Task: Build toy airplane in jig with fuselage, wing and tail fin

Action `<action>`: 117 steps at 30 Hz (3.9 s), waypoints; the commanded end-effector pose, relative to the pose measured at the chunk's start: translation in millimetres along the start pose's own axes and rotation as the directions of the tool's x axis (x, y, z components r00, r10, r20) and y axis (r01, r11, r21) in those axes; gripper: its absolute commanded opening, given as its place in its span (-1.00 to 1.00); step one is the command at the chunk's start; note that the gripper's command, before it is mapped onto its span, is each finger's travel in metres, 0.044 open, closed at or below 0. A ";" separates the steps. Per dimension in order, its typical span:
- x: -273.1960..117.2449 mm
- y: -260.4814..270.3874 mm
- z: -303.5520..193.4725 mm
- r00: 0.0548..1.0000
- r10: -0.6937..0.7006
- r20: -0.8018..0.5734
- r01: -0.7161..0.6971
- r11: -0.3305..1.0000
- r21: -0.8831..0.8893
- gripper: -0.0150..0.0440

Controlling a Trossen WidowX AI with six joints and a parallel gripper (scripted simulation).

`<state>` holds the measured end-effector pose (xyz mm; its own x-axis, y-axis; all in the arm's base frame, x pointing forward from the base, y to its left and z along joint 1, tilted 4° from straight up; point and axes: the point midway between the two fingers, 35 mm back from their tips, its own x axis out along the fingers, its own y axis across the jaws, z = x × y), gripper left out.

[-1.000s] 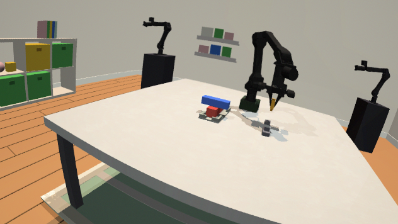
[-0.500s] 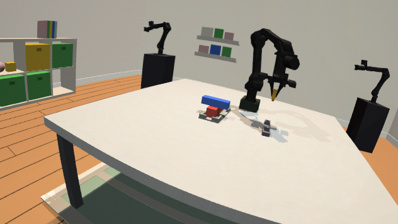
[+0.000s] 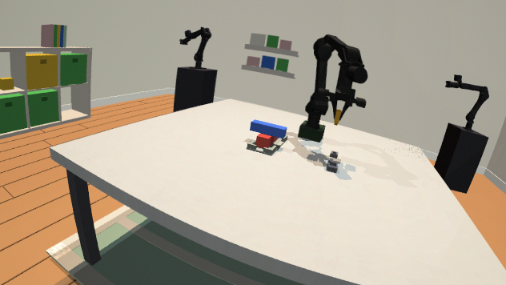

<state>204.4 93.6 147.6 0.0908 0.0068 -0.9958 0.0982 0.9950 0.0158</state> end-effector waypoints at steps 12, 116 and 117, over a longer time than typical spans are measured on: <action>10.7 -43.9 18.2 1.000 -0.003 -0.006 0.003 1.000 -0.013 -0.49; 62.3 -247.2 -19.6 1.000 -0.019 0.001 0.019 0.999 -0.050 -0.27; 64.0 -247.2 -19.6 1.000 -0.019 0.001 0.019 0.999 -0.050 -0.27</action>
<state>167.1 -151.9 86.6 0.0985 -0.0259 -0.9948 0.0526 0.9984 -0.0208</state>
